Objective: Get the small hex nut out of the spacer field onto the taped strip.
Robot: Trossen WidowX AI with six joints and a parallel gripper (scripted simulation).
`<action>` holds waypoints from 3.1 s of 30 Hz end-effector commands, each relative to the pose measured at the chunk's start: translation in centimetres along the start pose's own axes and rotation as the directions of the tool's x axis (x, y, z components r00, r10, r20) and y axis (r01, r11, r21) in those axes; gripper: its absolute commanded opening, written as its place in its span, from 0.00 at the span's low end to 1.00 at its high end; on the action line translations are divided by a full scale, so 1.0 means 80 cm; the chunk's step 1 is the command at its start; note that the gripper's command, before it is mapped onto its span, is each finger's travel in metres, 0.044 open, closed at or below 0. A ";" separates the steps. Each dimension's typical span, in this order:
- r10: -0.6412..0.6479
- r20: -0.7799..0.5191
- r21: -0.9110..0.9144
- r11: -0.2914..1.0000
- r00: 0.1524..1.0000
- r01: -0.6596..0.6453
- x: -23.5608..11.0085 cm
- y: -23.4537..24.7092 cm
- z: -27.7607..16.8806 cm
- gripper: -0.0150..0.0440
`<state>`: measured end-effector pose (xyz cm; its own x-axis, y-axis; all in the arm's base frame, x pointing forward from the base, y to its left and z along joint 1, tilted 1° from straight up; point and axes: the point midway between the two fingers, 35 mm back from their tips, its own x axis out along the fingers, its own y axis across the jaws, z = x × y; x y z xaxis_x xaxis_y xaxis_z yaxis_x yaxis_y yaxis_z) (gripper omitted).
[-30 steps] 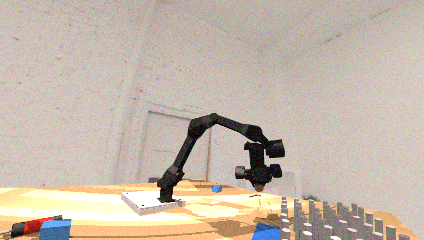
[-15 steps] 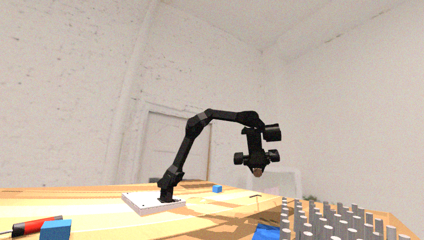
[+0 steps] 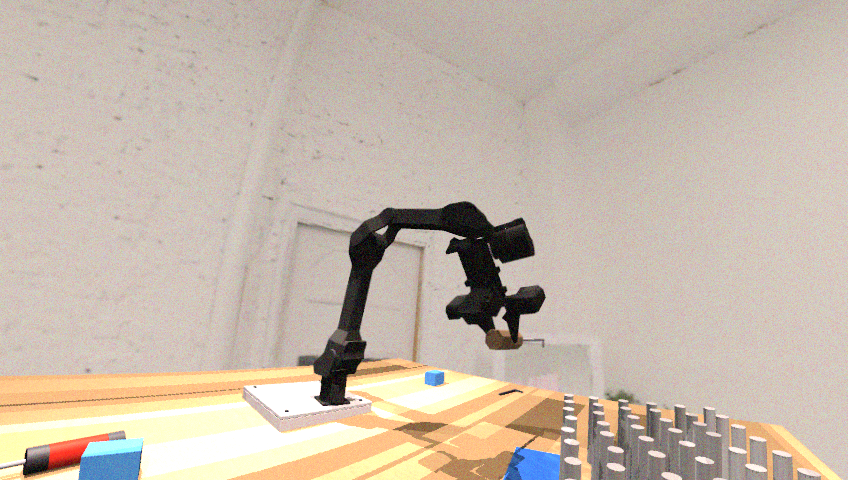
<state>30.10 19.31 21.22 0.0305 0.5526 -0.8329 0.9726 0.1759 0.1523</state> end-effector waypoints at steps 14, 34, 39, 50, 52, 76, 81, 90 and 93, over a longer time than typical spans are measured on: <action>0.251 0.156 0.432 0.852 0.955 -0.294 -0.074 -0.020 0.105 0.25; 0.440 0.414 0.745 0.338 0.797 -0.574 -0.135 -0.086 0.213 0.25; 0.448 0.435 0.756 0.290 0.781 -0.587 -0.138 -0.092 0.220 0.25; 0.449 0.436 0.755 0.289 0.780 -0.589 -0.102 -0.086 0.249 0.25; 0.450 0.436 0.755 0.289 0.780 -0.589 -0.092 -0.085 0.257 0.25; 0.451 0.436 0.754 0.288 0.779 -0.590 0.027 -0.118 0.323 0.25; 0.452 0.436 0.754 0.288 0.778 -0.590 0.029 -0.118 0.324 0.25; 0.452 0.436 0.754 0.288 0.778 -0.590 0.030 -0.112 0.323 0.25; 0.452 0.436 0.754 0.289 0.778 -0.590 0.031 -0.109 0.322 0.25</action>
<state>27.13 -1.85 3.88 0.5561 0.1582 -0.8159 0.4418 -0.8878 0.1289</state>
